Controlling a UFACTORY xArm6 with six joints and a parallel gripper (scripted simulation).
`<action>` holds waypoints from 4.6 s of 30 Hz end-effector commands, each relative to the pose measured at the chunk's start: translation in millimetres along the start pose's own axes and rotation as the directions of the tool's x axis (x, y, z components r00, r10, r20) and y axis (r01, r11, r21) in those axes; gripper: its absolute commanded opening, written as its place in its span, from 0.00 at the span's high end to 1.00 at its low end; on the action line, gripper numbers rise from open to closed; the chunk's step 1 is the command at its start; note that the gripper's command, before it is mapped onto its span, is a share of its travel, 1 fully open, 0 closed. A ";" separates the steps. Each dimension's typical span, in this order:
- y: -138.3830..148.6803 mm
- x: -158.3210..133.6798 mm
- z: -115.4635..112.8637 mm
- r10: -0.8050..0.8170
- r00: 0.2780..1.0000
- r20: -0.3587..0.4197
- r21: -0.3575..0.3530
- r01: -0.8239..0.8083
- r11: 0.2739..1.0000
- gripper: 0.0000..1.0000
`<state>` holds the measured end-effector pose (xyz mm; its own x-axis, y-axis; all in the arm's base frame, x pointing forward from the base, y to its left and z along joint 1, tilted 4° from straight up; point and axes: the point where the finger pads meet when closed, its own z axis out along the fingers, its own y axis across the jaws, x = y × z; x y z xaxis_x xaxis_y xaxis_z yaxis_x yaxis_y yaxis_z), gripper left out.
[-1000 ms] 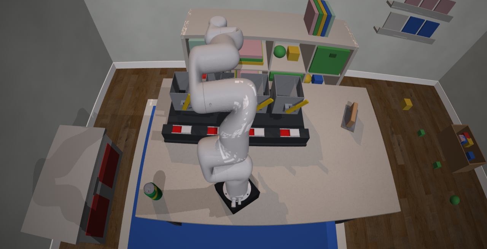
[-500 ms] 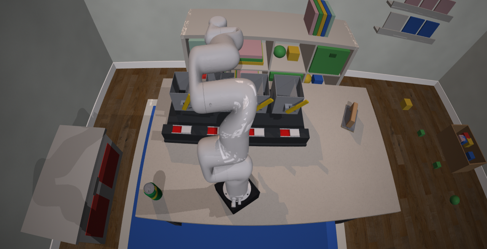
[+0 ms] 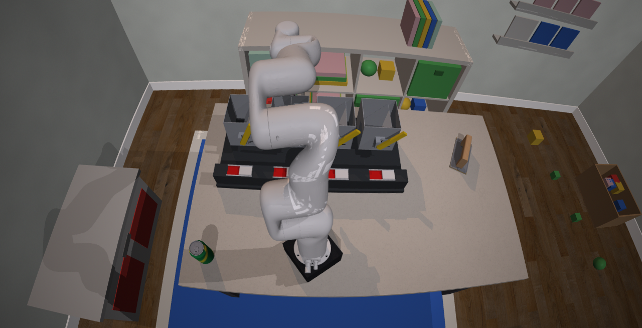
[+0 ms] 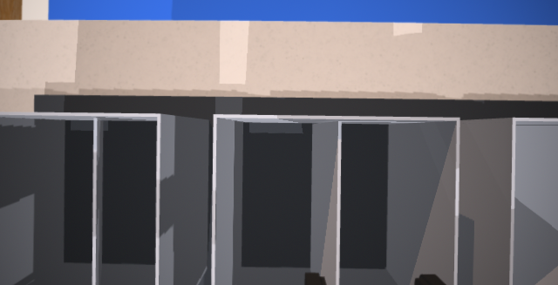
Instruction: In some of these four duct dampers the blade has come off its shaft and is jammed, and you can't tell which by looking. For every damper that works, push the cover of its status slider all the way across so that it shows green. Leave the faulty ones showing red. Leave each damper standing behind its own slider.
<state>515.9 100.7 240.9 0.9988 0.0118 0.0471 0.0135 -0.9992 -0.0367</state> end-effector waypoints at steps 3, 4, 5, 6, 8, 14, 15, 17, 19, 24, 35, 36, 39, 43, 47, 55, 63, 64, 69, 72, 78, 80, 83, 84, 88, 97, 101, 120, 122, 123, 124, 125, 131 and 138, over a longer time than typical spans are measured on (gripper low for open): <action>-0.2 1.1 -2.2 0.000 1.000 -0.005 0.001 0.000 1.000 0.61; -0.2 1.1 -2.2 0.000 1.000 -0.005 0.001 0.000 1.000 0.61; -0.2 1.1 -2.2 0.000 1.000 -0.005 0.001 0.000 1.000 0.61; -0.2 1.1 -2.2 0.000 1.000 -0.005 0.001 0.000 1.000 0.61; -0.2 1.1 -2.2 0.000 1.000 -0.005 0.001 0.000 1.000 0.61; -0.2 1.1 -2.2 0.000 1.000 -0.005 0.001 0.000 1.000 0.61; -0.2 1.1 -2.2 0.000 1.000 -0.005 0.001 0.000 1.000 0.61; -0.2 1.1 -2.2 0.000 1.000 -0.005 0.001 0.000 1.000 0.61; -0.2 1.1 -2.2 0.000 1.000 -0.005 0.001 0.000 1.000 0.61; -2.2 1.5 -2.2 0.000 1.000 -0.005 0.001 0.000 1.000 0.61; -93.4 9.8 -3.2 -0.001 1.000 -0.004 0.001 0.001 1.000 0.61; -100.7 9.7 -3.2 -0.001 1.000 -0.004 0.001 0.001 1.000 0.61; -122.2 8.7 -3.0 0.000 1.000 -0.005 0.001 0.000 1.000 0.61; -150.6 5.9 -2.7 0.000 1.000 -0.005 0.001 0.000 1.000 0.61; -164.7 3.9 -2.4 0.000 1.000 -0.005 0.001 0.000 1.000 0.61; -184.7 0.3 -2.0 0.000 1.000 -0.005 0.001 0.000 1.000 0.61; -184.7 0.3 -2.0 0.000 1.000 -0.005 0.001 0.000 1.000 0.61; -184.7 0.3 -2.0 0.000 1.000 -0.005 0.001 0.000 1.000 0.61; -184.7 0.3 -2.0 0.000 1.000 -0.005 0.001 0.000 1.000 0.61; -184.7 0.3 -2.0 0.000 1.000 -0.005 0.001 0.000 1.000 0.61; -184.7 0.3 -2.0 0.000 1.000 -0.005 0.001 0.000 1.000 0.61; -184.7 0.3 -2.0 0.000 1.000 -0.005 0.001 0.000 1.000 0.61; -184.7 0.3 -2.0 0.000 1.000 -0.005 0.001 0.000 1.000 0.61; -184.7 0.3 -2.0 0.000 1.000 -0.005 0.001 0.000 1.000 0.61; -184.7 0.3 -2.0 0.000 1.000 -0.005 0.001 0.000 1.000 0.61; -184.7 0.3 -2.0 0.000 1.000 -0.005 0.001 0.000 1.000 0.61; -184.7 0.3 -2.0 0.000 1.000 -0.005 0.001 0.000 1.000 0.61; -184.7 0.3 -2.0 0.000 1.000 -0.005 0.001 0.000 1.000 0.61; -184.7 0.3 -2.0 0.000 1.000 -0.005 0.001 0.000 1.000 0.61; -184.7 0.3 -2.0 0.000 1.000 -0.005 0.001 0.000 1.000 0.61; -184.7 0.3 -2.0 0.000 1.000 -0.005 0.001 0.000 1.000 0.61; -184.7 0.3 -2.0 0.000 1.000 -0.005 0.001 0.000 1.000 0.61; -184.7 0.3 -2.0 0.000 1.000 -0.005 0.001 0.000 1.000 0.61; -184.7 0.3 -2.0 0.000 1.000 -0.005 0.001 0.000 1.000 0.61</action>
<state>512.8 284.7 247.1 0.9988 0.0118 0.0475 0.0135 -0.9993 -0.0351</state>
